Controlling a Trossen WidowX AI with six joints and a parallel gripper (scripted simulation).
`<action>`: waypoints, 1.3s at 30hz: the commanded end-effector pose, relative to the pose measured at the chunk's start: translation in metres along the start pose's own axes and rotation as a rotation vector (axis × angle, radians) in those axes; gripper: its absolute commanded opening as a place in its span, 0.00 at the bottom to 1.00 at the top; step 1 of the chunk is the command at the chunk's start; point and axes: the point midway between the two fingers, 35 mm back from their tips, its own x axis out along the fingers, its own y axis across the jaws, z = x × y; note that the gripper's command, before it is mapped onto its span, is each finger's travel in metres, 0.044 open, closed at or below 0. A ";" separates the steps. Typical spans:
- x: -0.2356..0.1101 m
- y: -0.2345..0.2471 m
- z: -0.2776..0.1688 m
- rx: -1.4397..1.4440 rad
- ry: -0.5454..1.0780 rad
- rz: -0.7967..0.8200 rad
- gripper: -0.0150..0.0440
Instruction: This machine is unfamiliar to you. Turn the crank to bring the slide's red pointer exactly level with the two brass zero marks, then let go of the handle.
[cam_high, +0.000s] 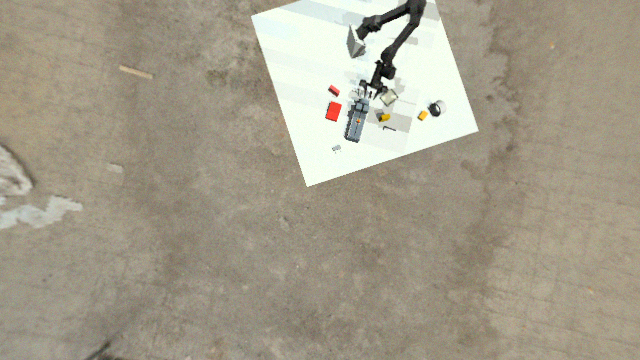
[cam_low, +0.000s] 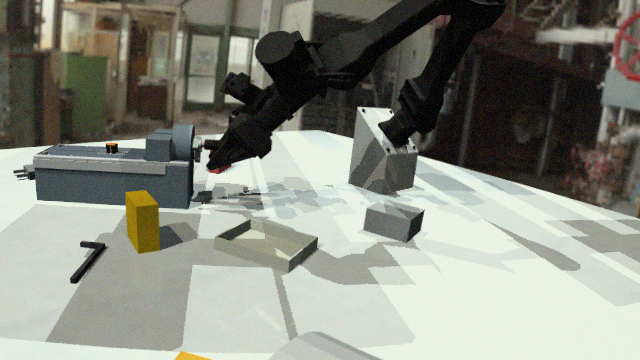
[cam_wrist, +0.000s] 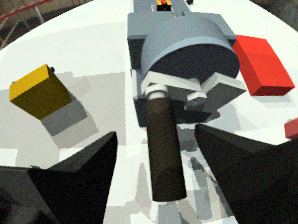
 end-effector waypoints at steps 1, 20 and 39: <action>0.000 0.000 0.000 0.004 0.000 -0.001 0.92; -0.064 -0.002 0.068 -0.003 -0.007 -0.008 1.00; -0.050 -0.016 0.137 -0.119 0.061 0.087 1.00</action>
